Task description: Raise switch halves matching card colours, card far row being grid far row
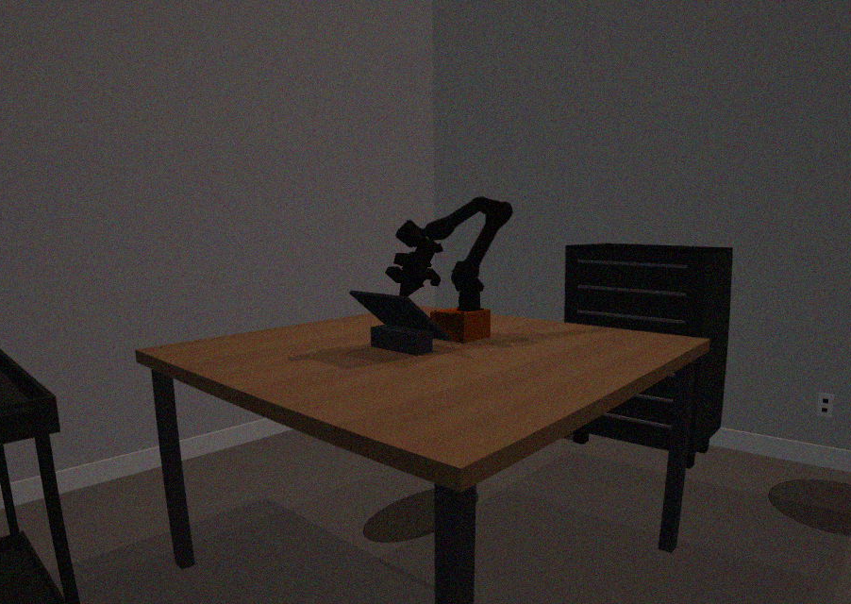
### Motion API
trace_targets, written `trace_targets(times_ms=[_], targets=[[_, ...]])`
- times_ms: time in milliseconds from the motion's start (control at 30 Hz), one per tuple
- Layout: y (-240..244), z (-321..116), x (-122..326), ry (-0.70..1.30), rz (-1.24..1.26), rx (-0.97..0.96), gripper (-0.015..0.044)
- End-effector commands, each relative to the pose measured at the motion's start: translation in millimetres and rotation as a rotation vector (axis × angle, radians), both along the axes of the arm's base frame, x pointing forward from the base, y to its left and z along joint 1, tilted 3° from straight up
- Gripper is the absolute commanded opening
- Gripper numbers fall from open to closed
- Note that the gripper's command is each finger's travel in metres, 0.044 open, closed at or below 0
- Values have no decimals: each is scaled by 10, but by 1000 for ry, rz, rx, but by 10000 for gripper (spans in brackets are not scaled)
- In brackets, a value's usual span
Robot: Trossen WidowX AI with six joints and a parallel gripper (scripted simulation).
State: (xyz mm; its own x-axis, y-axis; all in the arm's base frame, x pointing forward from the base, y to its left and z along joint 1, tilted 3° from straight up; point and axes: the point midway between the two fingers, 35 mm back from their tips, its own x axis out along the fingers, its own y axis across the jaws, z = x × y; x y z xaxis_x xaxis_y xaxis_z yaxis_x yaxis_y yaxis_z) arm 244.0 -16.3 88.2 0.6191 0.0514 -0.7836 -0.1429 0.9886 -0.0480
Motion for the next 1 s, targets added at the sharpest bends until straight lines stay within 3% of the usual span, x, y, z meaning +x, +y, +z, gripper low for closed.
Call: trace_targets(times_ms=[0, 167, 767, 967], targets=[[-3, 240, -157, -9, 4, -4, 0], [41, 224, -166, -3, 4, -2, 0], [954, -61, -614, -3, 4, 6, 0], [983, -279, -447, -25, 5, 10, 0]])
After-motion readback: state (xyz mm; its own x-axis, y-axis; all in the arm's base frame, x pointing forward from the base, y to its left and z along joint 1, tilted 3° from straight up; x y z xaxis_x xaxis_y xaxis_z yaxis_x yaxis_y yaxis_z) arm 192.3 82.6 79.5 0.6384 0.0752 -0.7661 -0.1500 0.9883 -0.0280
